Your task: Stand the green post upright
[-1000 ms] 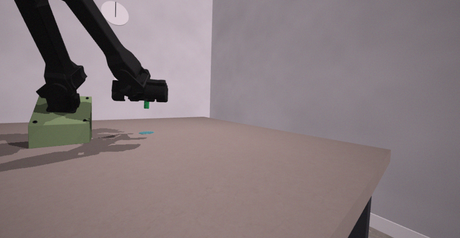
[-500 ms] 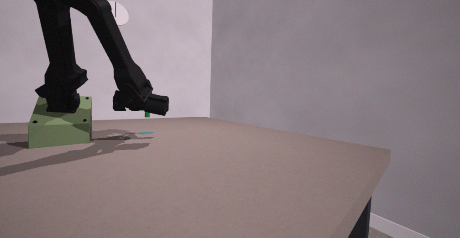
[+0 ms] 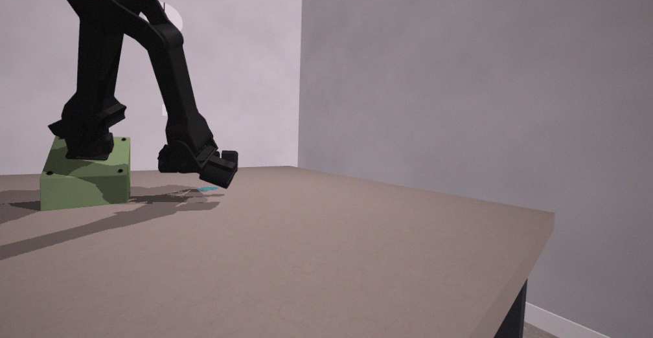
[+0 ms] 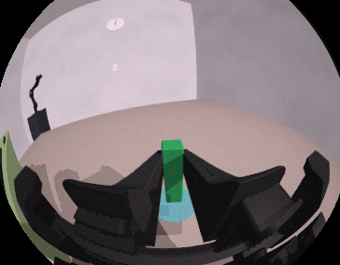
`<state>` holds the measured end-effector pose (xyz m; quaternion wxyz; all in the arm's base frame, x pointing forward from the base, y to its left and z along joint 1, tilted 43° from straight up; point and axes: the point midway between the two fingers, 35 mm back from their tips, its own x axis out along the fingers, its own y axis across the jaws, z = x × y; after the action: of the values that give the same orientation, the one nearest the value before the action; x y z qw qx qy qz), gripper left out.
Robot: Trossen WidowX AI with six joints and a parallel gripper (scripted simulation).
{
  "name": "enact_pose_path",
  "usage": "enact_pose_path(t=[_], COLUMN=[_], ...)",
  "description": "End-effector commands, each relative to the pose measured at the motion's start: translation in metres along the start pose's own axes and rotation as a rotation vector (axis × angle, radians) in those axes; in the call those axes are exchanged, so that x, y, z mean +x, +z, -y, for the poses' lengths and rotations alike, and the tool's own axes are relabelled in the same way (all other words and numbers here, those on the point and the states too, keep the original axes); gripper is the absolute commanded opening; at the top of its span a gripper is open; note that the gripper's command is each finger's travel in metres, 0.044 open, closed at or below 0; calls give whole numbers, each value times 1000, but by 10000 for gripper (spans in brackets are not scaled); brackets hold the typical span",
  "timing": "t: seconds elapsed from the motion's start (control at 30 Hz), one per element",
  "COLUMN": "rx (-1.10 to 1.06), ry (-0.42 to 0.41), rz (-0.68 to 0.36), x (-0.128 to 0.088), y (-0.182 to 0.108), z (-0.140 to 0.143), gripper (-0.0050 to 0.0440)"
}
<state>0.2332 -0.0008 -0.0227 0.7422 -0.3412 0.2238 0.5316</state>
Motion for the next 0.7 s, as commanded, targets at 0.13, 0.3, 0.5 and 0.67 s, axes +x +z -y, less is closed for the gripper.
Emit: enact_pose_path(t=[0.13,0.3,0.5,0.67], rx=[-6,-4,-3,-2], ry=[-4,-3,-2,-1], rz=[3,2,2,1], x=[2,5,9,11], y=[-8,-16,-21,-26], z=[0,0,0,0], gripper=[22,22,22,22])
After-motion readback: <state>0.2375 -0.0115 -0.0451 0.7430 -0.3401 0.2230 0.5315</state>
